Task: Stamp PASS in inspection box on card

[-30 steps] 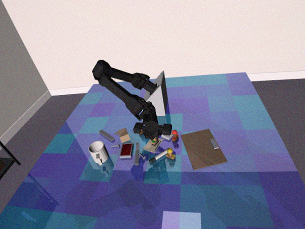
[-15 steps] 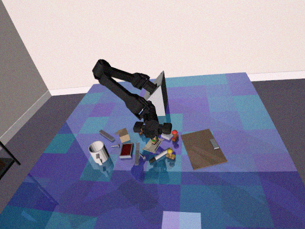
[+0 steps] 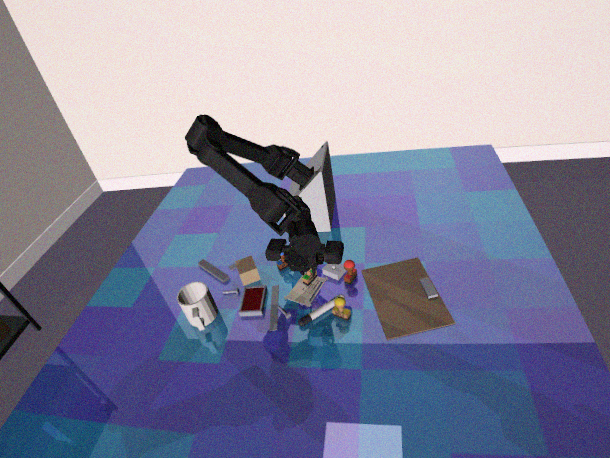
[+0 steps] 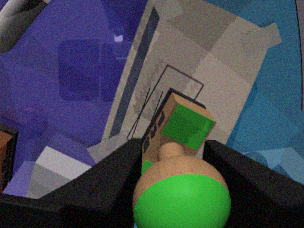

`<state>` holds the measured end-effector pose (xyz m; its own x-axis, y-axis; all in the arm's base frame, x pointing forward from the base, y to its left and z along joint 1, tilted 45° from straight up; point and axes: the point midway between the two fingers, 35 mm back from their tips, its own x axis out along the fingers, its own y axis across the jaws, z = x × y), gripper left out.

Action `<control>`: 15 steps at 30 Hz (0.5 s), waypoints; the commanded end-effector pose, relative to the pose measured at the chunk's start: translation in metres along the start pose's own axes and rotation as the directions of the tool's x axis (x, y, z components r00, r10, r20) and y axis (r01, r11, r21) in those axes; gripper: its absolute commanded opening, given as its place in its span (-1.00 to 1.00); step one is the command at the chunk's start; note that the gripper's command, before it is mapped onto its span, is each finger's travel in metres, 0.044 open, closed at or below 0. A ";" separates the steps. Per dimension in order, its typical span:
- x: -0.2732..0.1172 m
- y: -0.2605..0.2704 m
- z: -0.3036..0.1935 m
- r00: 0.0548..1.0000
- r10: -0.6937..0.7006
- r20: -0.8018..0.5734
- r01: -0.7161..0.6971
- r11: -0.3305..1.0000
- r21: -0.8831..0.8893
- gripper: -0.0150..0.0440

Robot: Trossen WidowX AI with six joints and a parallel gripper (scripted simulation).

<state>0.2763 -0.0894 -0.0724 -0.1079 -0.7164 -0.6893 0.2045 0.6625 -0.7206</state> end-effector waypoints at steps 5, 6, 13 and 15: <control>-0.015 0.000 0.004 1.000 0.009 0.010 -0.009 1.000 0.012 -0.49; -0.017 0.000 0.004 1.000 0.009 0.010 -0.009 1.000 0.012 -0.49; -0.028 0.000 0.004 1.000 0.009 0.010 -0.009 1.000 0.012 -0.49; -0.031 -0.001 0.004 1.000 0.009 0.010 -0.009 1.000 0.012 -0.49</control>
<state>0.2798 -0.0725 -0.0554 -0.1067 -0.7156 -0.6903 0.2053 0.6634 -0.7195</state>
